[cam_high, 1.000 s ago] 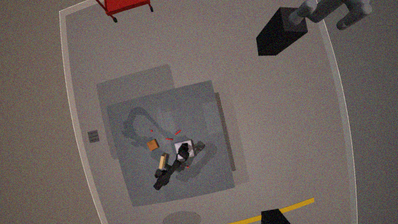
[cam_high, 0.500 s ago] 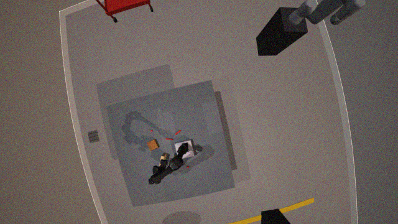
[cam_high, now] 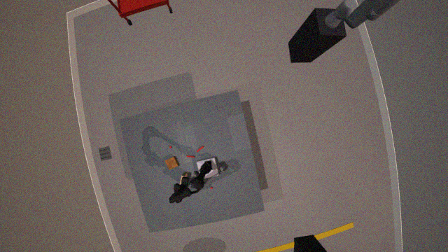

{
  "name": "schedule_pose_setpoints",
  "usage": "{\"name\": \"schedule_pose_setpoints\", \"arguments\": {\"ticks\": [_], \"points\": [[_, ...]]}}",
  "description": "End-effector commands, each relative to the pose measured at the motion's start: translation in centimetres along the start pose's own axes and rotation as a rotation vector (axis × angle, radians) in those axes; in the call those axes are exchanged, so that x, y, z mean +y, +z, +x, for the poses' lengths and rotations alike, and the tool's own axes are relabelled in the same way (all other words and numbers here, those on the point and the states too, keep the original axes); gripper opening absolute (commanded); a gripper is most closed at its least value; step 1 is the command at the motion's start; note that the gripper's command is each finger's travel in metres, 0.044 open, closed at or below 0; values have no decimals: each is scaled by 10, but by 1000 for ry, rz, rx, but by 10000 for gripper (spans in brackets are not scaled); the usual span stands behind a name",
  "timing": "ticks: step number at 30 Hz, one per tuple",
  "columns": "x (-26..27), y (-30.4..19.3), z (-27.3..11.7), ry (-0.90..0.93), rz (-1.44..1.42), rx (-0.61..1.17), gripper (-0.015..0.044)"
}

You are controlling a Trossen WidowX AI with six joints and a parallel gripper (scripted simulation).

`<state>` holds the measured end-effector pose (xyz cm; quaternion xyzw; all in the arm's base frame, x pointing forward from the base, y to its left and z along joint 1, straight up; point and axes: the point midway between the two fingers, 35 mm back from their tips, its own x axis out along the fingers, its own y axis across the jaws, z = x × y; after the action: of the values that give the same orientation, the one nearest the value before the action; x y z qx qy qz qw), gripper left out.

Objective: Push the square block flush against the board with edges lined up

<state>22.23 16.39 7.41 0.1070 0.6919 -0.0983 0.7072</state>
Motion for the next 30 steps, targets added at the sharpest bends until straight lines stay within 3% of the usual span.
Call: {"name": "schedule_pose_setpoints", "arguments": {"ticks": [1,30], "points": [[1,2,2,7,-4,2,0],[3,41,1,7,-4,-1,0]]}}
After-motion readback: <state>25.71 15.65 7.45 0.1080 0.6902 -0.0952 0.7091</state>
